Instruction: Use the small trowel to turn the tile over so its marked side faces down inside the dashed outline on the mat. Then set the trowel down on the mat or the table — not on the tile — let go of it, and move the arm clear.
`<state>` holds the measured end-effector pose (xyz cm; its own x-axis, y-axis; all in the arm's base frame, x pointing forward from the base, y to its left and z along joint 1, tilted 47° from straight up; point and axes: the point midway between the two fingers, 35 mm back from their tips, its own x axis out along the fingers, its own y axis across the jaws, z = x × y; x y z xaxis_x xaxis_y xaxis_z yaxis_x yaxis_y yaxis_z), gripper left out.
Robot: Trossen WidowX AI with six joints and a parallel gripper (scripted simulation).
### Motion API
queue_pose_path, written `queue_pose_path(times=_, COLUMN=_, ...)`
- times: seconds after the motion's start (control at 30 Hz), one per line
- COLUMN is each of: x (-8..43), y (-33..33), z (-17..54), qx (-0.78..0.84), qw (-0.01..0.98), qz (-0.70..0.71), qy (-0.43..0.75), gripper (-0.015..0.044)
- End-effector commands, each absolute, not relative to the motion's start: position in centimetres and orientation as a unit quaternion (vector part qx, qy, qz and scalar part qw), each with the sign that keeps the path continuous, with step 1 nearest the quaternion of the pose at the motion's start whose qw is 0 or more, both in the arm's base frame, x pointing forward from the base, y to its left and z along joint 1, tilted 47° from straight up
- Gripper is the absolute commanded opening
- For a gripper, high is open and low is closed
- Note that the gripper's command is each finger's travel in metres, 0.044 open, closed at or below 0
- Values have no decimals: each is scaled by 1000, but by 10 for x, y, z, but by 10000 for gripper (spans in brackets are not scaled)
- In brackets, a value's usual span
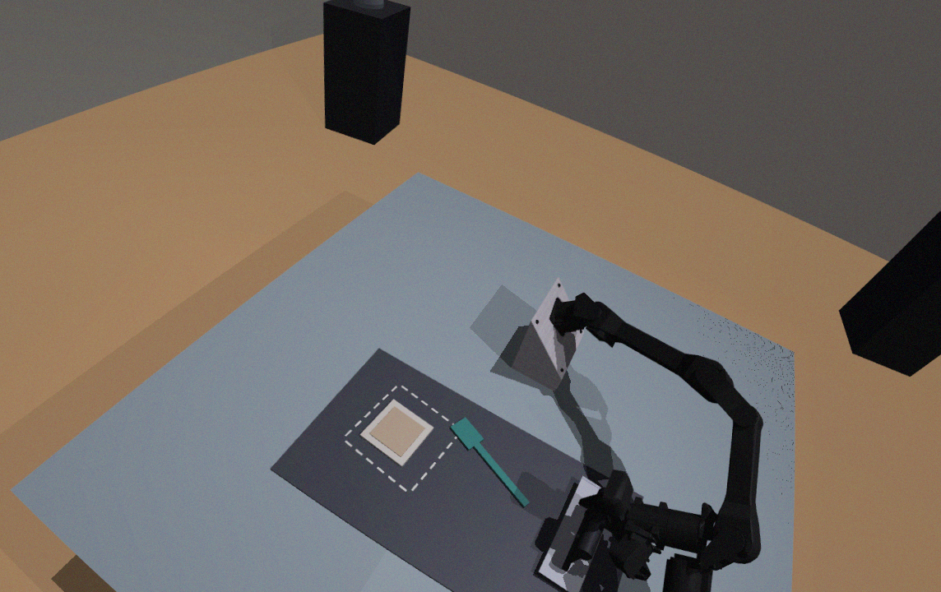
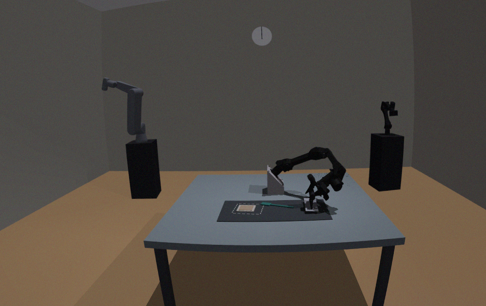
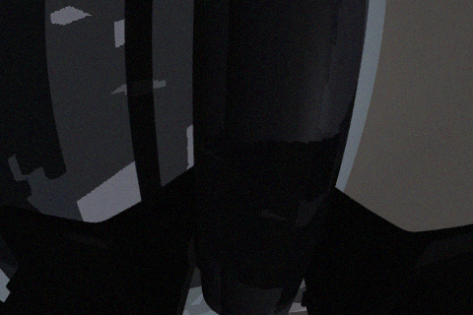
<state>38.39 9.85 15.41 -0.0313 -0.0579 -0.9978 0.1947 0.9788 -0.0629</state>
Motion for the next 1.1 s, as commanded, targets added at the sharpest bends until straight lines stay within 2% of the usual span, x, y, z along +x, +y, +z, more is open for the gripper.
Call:
queue_pose_path(times=0.0, x=387, y=99, z=152, qx=57, qw=696, qz=-98, qy=709, gripper=0)
queue_pose_path(times=0.4, x=390, y=111, z=142, qx=70, qw=694, qz=-98, qy=710, gripper=0)
queue_pose_path(times=0.77, x=390, y=111, z=142, qx=70, qw=694, qz=-98, qy=710, gripper=289)
queue_pose_path(times=1.07, x=390, y=111, z=142, qx=70, qw=694, qz=-98, qy=710, gripper=300)
